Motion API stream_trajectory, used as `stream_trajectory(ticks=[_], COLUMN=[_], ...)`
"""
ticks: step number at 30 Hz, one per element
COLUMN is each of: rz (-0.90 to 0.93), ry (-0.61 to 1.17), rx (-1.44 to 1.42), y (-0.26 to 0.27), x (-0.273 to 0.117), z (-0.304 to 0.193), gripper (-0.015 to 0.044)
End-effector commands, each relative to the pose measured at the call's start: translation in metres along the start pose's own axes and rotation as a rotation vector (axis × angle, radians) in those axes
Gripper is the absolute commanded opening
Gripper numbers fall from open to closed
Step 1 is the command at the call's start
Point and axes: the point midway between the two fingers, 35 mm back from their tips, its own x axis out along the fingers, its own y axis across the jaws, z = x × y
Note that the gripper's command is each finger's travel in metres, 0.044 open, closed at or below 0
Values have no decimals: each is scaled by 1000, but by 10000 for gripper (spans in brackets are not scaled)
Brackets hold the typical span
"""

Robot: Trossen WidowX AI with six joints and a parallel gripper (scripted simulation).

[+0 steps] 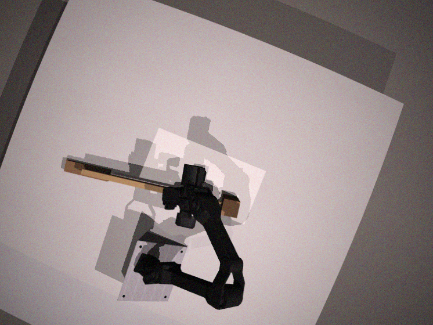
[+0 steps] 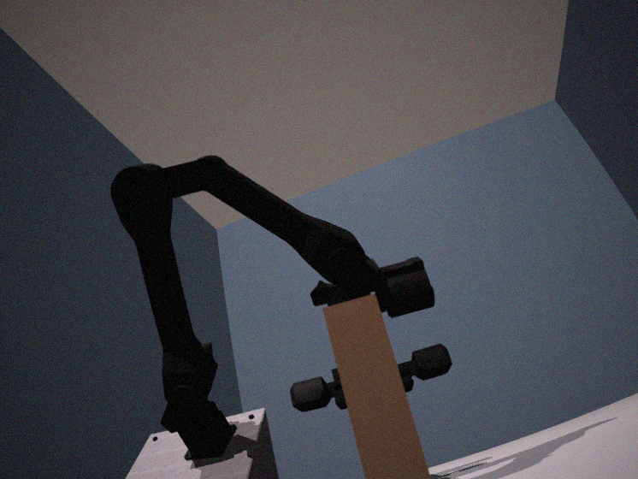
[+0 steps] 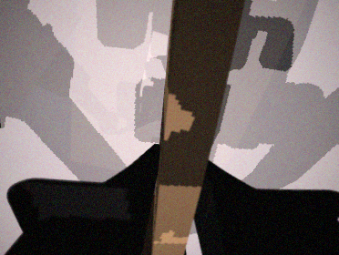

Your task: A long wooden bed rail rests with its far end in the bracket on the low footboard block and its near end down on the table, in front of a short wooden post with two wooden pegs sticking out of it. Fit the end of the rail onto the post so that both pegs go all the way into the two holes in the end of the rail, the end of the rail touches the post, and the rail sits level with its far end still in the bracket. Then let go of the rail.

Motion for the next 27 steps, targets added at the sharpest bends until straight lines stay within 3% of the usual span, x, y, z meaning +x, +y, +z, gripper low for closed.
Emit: stream_trajectory(ticks=[1,27], rz=[-7,-7], ry=[-5,-5], rx=[0,0], y=[0,0], x=[-1,-1], z=[1,-6], gripper=[0,0])
